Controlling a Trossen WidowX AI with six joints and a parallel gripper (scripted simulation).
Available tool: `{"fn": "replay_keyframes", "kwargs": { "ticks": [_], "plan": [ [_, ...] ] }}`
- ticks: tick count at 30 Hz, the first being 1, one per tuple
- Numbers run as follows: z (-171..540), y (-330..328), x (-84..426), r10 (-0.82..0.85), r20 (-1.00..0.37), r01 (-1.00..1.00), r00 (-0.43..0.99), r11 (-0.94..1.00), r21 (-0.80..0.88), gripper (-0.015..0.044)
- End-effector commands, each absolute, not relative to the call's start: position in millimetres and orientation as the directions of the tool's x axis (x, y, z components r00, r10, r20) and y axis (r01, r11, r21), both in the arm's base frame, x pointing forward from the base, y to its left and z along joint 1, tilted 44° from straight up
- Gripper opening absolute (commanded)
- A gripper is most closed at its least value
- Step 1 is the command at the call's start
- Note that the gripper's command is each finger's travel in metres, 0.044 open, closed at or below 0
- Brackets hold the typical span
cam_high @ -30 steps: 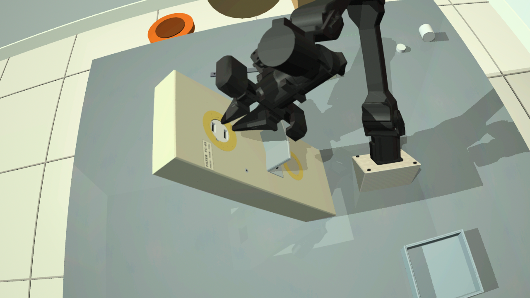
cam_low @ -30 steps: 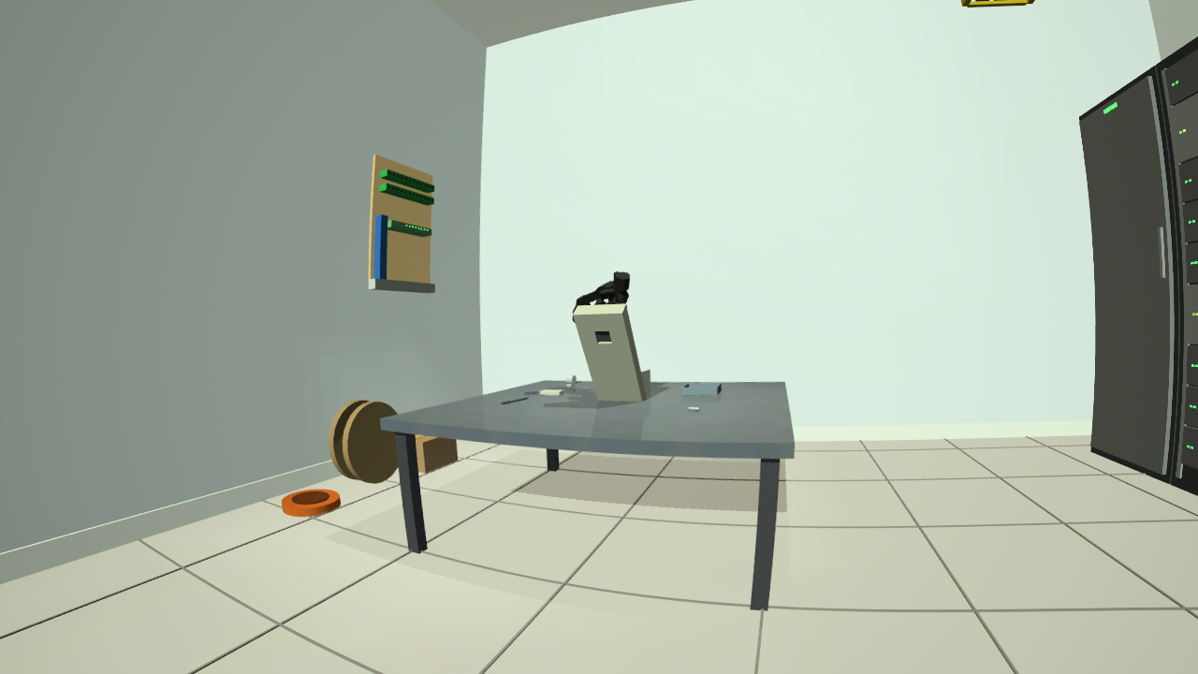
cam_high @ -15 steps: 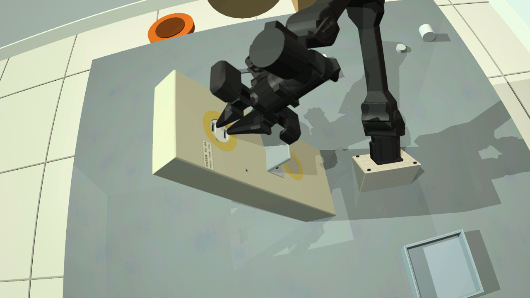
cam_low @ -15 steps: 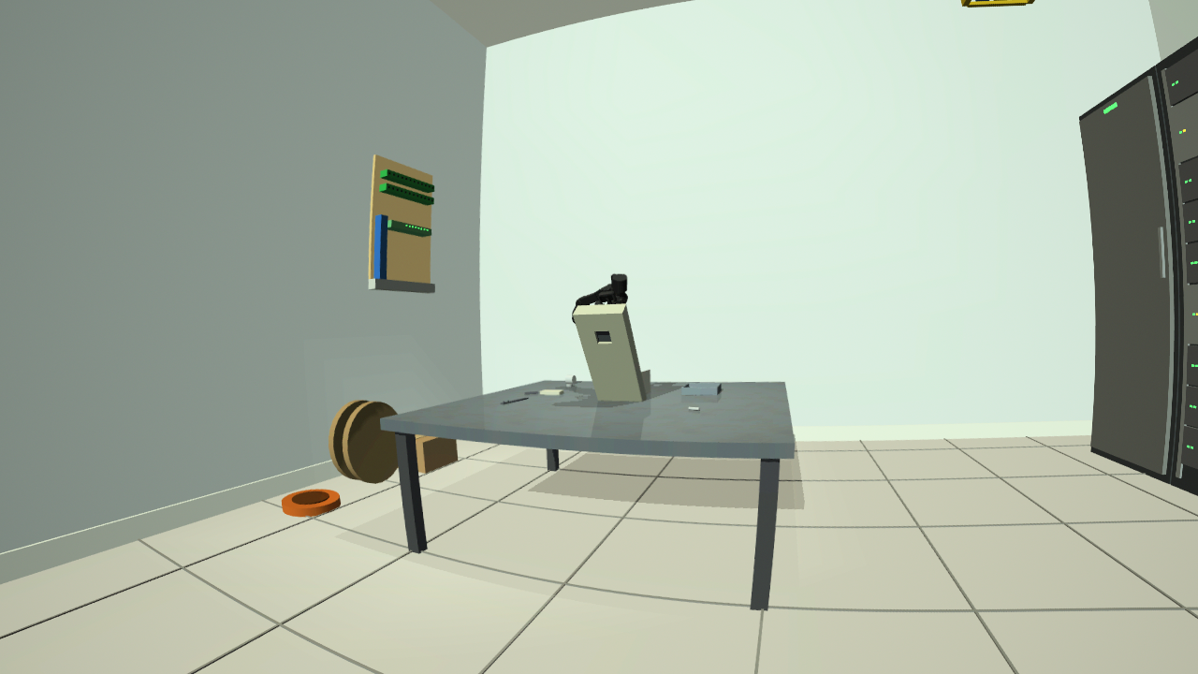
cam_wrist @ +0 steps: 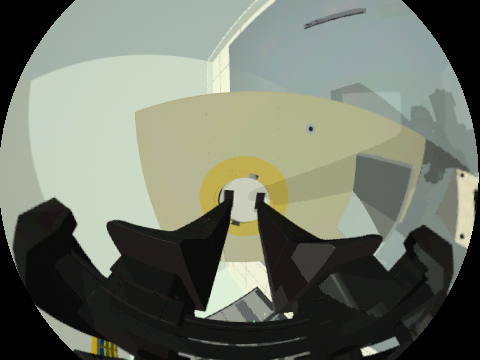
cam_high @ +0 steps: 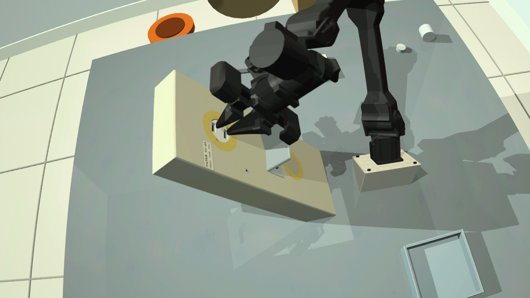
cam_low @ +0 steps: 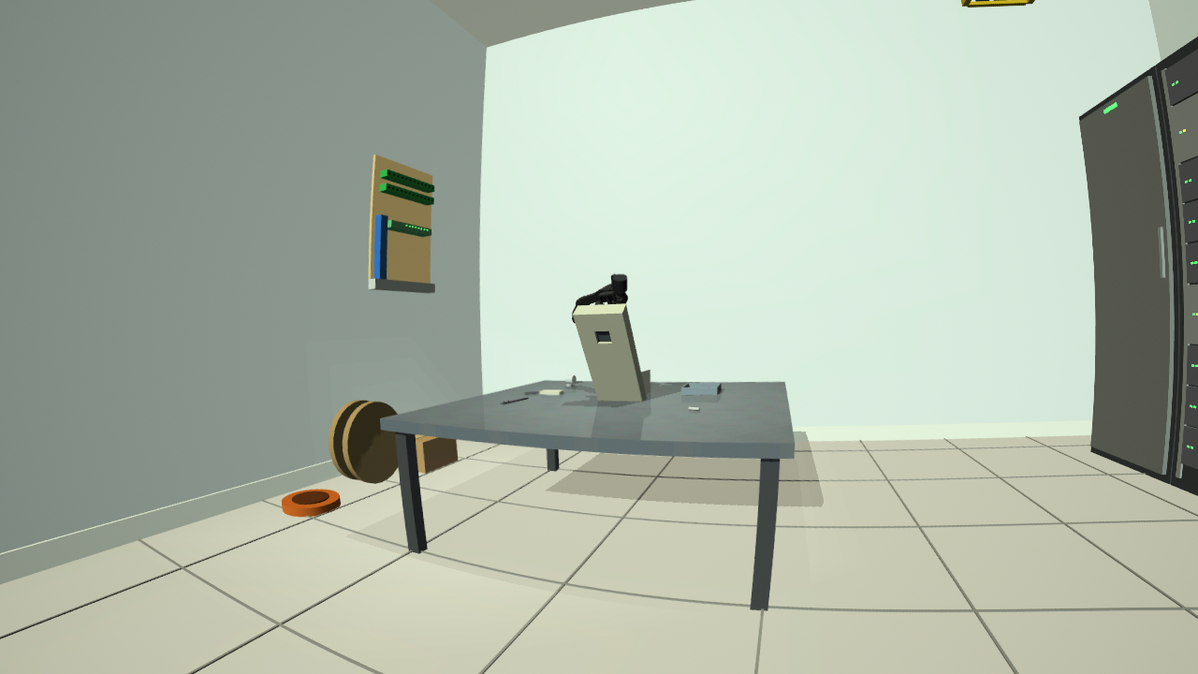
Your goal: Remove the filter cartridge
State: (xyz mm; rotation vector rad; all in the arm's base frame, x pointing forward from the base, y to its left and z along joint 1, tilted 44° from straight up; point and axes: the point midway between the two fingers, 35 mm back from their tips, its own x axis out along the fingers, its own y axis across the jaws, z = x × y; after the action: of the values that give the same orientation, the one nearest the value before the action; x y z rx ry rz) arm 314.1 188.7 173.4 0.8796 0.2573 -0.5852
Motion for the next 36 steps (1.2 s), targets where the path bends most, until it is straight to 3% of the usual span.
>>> {"fn": "replay_keyframes", "kwargs": {
  "ticks": [1,36],
  "plan": [
    [173,190,314,-0.371,-0.445,0.579,0.815,0.497,0.646,0.0109],
    [168,185,325,-0.371,-0.444,0.579,0.815,0.497,0.647,0.0109]
  ]
}}
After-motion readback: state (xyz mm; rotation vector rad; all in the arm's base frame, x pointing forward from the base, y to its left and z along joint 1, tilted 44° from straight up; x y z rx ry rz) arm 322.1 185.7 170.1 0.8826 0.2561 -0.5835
